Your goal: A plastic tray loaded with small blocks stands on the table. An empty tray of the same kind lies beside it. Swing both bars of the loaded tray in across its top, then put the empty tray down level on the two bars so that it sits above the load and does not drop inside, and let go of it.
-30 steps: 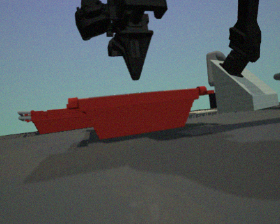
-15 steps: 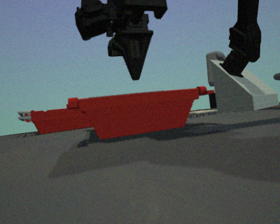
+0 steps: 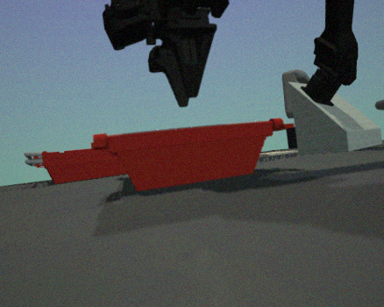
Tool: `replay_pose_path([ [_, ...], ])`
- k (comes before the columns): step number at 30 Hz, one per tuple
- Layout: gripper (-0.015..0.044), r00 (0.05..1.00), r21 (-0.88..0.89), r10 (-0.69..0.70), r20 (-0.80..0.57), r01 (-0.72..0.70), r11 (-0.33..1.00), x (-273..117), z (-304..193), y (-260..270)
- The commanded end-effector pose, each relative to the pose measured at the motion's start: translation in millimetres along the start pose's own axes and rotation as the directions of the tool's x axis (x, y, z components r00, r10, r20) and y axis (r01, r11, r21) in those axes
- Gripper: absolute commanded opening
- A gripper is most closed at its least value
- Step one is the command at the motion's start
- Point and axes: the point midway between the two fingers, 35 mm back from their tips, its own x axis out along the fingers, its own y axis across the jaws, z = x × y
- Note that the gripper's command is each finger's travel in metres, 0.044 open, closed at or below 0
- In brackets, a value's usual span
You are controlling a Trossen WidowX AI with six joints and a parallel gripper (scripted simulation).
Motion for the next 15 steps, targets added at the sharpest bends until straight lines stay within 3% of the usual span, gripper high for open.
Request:
replay_pose_path([
  [1,0.0315,1.0,-0.005,-0.004,0.018,0.004,1.0,-33,5,-2],
  [5,0.042,1.0,-0.005,-0.003,0.016,0.003,1.0,-81,0,-2],
  [6,0.044,1.0,-0.003,-0.003,0.002,0.003,1.0,-49,1,1],
  [15,0.044,0.995,-0.049,-0.098,-0.017,0.097,0.994,-21,-77,84],
])
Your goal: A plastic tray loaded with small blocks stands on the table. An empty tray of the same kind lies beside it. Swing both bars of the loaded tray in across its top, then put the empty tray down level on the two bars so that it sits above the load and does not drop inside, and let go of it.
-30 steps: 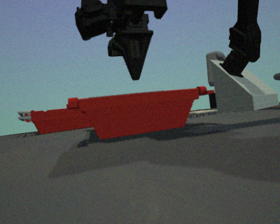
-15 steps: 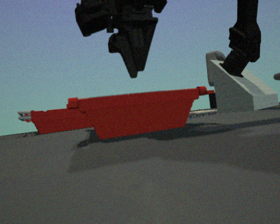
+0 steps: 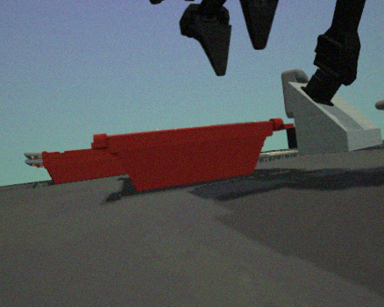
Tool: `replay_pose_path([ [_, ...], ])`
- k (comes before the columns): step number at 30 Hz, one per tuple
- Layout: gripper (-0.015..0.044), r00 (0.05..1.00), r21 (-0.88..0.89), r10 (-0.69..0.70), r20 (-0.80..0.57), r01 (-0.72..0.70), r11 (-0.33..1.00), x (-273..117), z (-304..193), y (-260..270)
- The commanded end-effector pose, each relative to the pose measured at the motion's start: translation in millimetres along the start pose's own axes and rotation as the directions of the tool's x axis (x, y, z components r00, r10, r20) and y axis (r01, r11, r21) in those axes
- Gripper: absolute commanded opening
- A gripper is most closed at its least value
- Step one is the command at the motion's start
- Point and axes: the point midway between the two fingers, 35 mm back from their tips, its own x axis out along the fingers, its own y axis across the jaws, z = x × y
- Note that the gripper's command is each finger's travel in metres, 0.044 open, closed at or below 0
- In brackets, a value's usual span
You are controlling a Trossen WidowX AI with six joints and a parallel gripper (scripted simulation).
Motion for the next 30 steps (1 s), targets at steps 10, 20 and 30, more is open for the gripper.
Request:
replay_pose_path([
  [10,0.044,0.997,-0.004,-0.066,0.05,0.066,0.998,25,-159,96],
  [20,0.044,0.998,0.042,0.029,0.059,-0.031,0.999,33,-278,93],
  [30,0.044,0.996,0.069,0.084,0.04,-0.086,0.994,37,-309,81],
])
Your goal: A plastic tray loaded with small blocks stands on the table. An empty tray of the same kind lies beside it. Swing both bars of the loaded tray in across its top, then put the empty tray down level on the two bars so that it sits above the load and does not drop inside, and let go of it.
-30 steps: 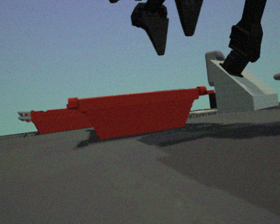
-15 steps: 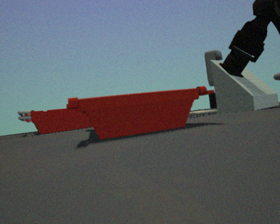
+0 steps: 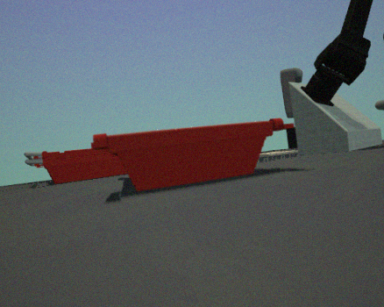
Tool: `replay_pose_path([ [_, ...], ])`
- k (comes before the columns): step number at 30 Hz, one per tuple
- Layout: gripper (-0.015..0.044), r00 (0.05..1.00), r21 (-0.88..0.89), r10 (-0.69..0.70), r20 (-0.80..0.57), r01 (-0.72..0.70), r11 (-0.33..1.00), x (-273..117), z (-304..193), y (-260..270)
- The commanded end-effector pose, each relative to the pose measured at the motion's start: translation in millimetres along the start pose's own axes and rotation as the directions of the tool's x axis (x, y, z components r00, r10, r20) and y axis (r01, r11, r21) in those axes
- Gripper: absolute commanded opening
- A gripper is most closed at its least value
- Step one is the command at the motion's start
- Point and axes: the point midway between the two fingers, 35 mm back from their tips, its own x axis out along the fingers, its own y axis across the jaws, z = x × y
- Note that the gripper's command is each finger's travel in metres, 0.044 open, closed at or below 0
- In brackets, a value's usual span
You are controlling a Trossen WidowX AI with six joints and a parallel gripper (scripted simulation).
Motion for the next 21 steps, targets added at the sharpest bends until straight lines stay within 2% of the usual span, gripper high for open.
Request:
replay_pose_path([
  [1,0.044,1.0,0.01,0.0,0.001,0.0,1.0,6,0,-2],
  [21,0.044,1.0,0.012,0.0,-0.002,0.0,1.0,76,0,-2],
])
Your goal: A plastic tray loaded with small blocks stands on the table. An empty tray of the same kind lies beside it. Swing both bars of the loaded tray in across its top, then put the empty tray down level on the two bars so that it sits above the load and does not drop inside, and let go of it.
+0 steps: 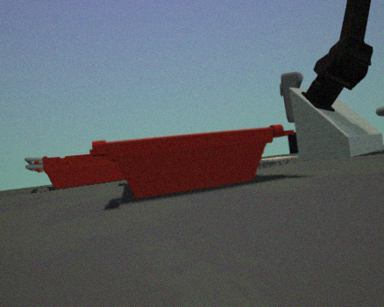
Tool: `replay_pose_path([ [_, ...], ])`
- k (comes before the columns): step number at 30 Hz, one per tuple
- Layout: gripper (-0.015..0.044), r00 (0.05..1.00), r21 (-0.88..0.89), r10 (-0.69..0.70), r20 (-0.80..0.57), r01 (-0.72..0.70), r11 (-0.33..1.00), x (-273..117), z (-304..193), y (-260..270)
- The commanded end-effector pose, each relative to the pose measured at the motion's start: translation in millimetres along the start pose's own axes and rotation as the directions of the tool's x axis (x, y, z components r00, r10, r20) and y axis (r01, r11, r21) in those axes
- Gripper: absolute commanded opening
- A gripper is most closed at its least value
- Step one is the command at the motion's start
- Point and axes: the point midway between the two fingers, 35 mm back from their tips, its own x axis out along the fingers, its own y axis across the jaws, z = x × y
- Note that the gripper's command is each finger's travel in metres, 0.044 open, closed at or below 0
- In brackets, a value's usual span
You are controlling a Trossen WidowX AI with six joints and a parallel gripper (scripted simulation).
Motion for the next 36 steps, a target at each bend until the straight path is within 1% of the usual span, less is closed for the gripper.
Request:
replay_pose_path([
  [1,0.044,1.0,0.009,-0.005,0.001,0.005,1.0,14.2,-1.4,-3.7],
  [7,0.044,1.0,0.01,-0.004,0.0,0.004,1.0,19.2,-2.6,-4.4],
  [21,0.0235,1.0,0.01,-0.004,0.0,0.004,1.0,19.2,-2.6,-4.4],
  [36,0.0135,1.0,0.01,-0.004,0.0,0.004,1.0,19.2,-2.6,-4.4],
])
